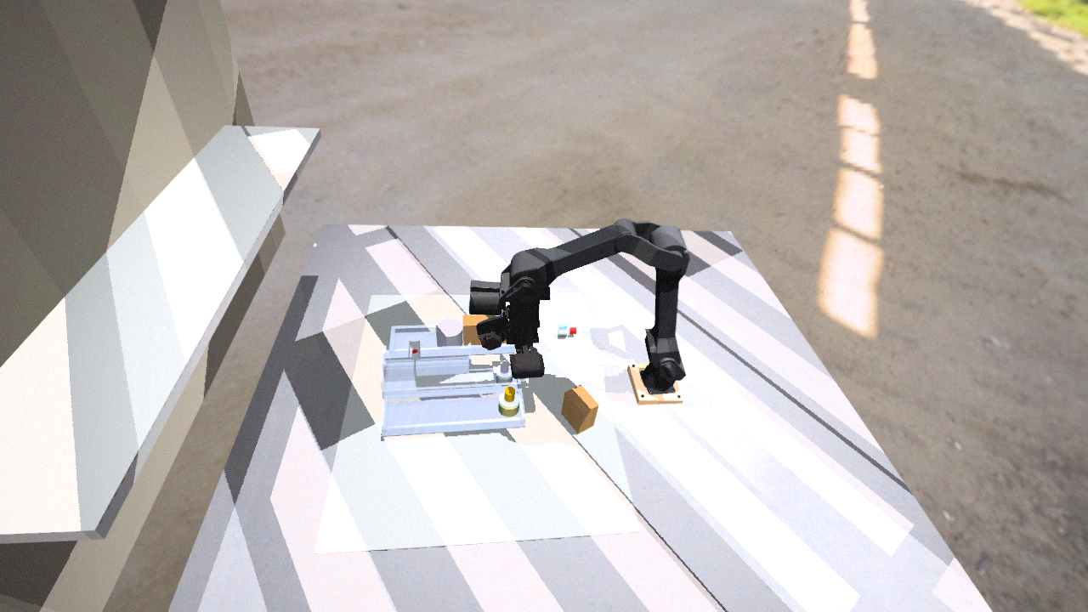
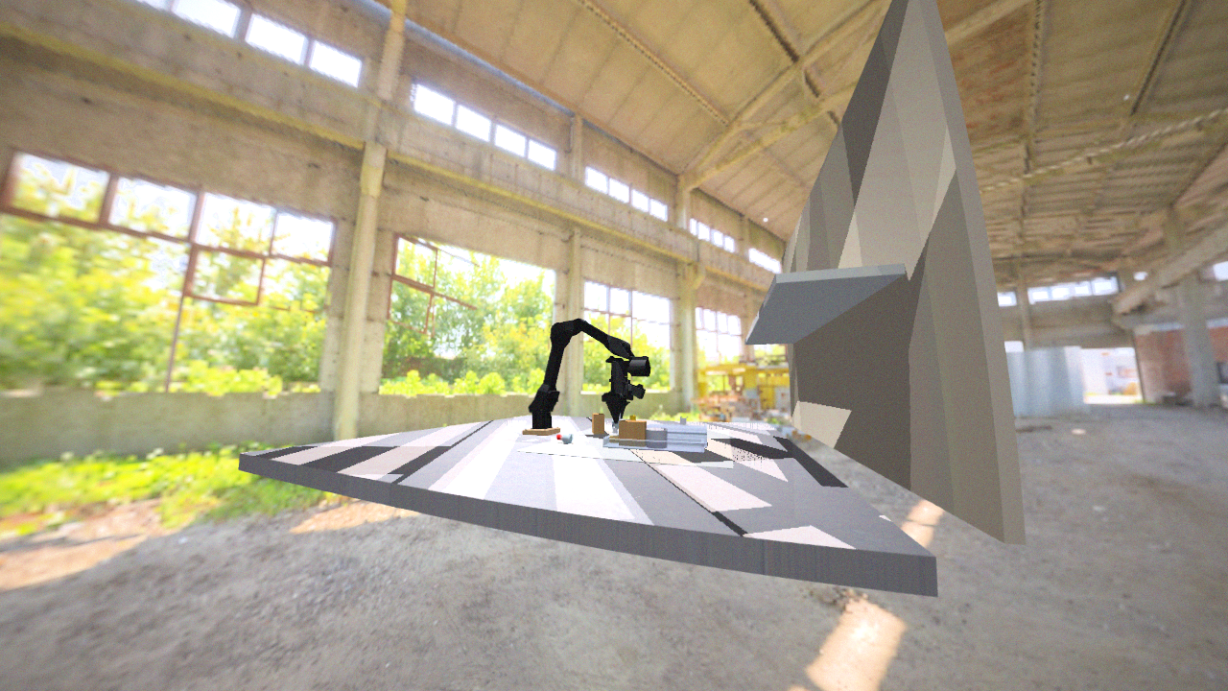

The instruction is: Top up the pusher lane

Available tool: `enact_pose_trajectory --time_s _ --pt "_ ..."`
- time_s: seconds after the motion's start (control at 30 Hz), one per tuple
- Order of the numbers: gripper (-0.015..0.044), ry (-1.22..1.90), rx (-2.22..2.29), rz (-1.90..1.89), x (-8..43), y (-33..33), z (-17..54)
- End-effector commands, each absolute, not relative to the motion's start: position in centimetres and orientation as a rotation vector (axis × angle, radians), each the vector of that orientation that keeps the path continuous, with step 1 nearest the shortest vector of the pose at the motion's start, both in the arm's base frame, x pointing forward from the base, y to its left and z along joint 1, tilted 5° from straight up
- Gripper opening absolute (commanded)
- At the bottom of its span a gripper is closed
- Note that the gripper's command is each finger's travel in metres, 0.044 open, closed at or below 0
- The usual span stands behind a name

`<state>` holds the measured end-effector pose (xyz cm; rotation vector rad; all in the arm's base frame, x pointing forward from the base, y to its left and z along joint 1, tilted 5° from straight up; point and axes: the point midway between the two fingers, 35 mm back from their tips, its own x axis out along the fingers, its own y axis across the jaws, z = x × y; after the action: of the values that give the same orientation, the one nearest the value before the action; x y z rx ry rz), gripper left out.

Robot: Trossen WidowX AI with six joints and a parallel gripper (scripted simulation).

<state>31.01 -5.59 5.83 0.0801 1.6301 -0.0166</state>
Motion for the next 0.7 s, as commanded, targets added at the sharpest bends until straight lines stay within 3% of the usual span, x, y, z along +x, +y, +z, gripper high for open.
enact_pose_trajectory --time_s 0.0,0.67 --pt "0.0 1.603 0.079 -0.022 31.99 -5.74 6.04" --pt "0.0 1.602 0.079 -0.022 32.83 -5.79 6.1"
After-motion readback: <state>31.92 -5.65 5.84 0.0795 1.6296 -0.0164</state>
